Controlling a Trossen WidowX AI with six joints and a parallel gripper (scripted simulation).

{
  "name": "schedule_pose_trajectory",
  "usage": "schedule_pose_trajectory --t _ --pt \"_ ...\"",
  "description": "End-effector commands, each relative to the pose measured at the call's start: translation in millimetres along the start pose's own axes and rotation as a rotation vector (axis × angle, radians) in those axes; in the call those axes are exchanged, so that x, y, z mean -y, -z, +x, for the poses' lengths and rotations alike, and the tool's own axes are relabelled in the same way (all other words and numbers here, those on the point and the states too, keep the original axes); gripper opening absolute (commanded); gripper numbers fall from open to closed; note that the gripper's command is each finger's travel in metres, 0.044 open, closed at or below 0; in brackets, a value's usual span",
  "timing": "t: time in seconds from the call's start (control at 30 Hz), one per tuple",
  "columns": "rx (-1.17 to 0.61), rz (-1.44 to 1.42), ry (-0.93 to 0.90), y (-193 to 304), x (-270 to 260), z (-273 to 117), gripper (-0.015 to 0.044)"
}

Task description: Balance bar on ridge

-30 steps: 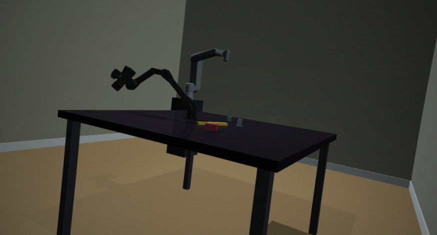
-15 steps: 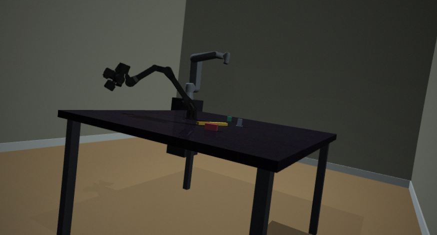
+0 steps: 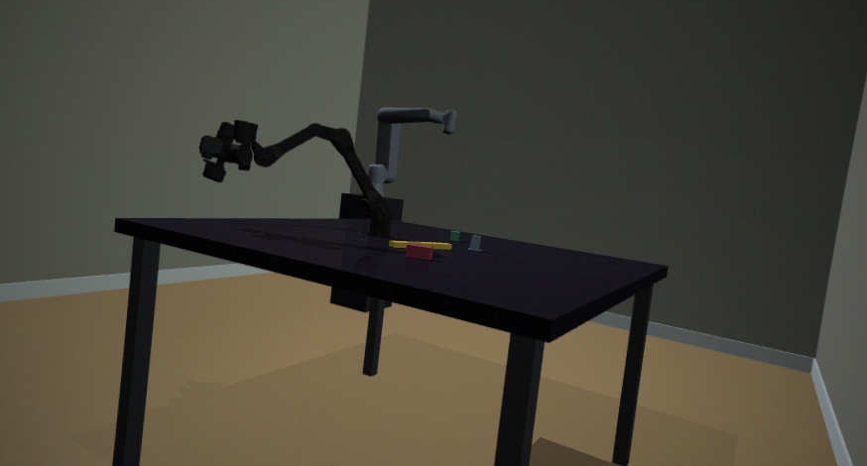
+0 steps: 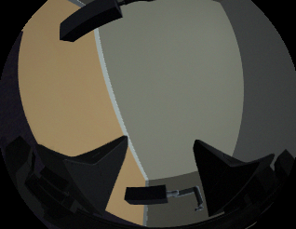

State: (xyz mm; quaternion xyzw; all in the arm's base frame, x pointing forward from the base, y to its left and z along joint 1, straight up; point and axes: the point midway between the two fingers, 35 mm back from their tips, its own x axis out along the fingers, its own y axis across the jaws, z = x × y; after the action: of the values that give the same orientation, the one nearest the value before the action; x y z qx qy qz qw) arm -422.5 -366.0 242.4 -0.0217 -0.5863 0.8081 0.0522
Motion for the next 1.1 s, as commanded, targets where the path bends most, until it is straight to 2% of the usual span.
schedule_pose_trajectory --t 0.0,0.6,1.07 --pt "0.085 -0.064 -0.054 -20 -9 -27 0.0315" --pt "0.48 -0.331 -0.271 -87 -46 -171 0.0315" --pt "0.687 -0.478 -0.42 -86 -69 -264 0.0315"
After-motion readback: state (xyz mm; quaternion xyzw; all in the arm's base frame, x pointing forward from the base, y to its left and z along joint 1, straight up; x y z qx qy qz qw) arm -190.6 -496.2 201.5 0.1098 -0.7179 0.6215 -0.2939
